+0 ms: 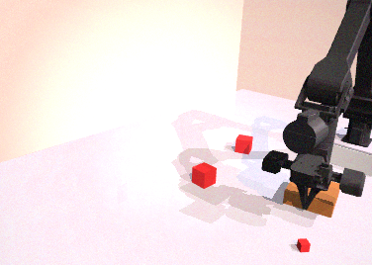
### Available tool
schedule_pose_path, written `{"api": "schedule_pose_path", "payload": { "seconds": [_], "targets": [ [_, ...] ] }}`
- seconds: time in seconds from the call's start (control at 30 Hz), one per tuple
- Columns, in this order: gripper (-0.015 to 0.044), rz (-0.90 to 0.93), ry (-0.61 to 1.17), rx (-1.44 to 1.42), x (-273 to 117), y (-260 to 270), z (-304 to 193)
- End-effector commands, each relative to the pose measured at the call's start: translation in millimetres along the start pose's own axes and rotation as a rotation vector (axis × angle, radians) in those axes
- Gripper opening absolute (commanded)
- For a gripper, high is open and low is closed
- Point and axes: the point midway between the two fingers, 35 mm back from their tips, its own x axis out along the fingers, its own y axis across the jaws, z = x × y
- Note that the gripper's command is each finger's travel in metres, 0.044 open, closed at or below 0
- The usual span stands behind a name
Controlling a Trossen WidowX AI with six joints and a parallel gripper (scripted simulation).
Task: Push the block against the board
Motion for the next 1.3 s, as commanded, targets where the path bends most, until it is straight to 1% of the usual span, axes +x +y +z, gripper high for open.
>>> {"api": "schedule_pose_path", "payload": {
  "seconds": [0.0,0.37,1.27],
  "targets": [
    [0.0000,0.005,0.018,-0.005,4,1,-13],
    [0.0000,0.005,0.020,-0.005,5,1,-27],
    [0.0000,0.005,0.016,-0.005,4,0,16]
  ]
}}
